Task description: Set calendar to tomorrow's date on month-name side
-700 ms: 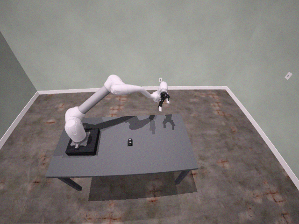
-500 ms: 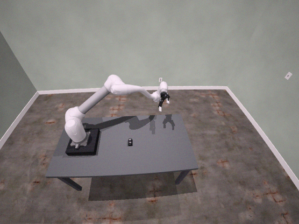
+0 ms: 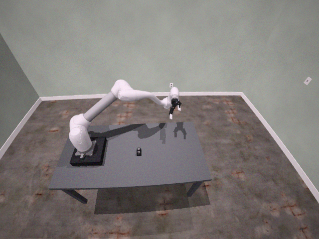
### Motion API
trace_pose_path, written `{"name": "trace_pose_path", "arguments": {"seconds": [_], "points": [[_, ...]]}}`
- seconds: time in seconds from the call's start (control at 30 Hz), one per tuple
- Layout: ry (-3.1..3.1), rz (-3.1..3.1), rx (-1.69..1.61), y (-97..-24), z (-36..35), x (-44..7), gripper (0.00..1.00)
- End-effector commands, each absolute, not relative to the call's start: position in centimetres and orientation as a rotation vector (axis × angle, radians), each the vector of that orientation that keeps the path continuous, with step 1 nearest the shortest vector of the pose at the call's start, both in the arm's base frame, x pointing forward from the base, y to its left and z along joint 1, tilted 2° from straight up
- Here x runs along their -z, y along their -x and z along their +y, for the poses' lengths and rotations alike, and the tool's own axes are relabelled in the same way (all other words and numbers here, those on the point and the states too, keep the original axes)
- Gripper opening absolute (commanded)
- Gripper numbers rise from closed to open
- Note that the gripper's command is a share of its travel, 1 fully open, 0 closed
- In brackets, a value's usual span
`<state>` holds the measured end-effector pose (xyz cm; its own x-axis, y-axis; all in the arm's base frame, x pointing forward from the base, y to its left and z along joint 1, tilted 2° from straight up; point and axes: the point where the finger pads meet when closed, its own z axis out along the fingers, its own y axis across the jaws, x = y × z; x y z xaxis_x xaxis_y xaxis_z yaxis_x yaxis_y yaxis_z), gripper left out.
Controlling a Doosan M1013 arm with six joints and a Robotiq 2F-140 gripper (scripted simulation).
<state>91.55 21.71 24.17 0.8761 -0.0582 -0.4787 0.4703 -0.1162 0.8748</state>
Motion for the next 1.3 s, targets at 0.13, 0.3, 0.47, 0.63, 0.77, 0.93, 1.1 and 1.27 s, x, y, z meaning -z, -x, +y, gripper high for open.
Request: {"name": "trace_pose_path", "arguments": {"seconds": [0.13, 0.3, 0.47, 0.63, 0.77, 0.93, 1.1, 1.27], "points": [[-1.844, 0.258, 0.365, -90.8, 12.4, -21.8, 1.00], [-1.991, 0.166, 0.306, -88.7, 7.4, -19.8, 1.00], [-2.157, 0.011, 0.247, -85.2, 2.9, -17.5, 1.00], [-2.287, -0.164, 0.202, -81.4, 0.0, -15.6, 1.00], [-2.384, -0.345, 0.168, -78.0, -1.7, -14.0, 1.00], [-2.459, -0.543, 0.141, -74.5, -2.8, -12.7, 1.00], [-2.513, -0.774, 0.117, -70.8, -3.4, -11.5, 1.00], [-2.539, -1.101, 0.093, -66.2, -3.7, -10.3, 1.00]]}}
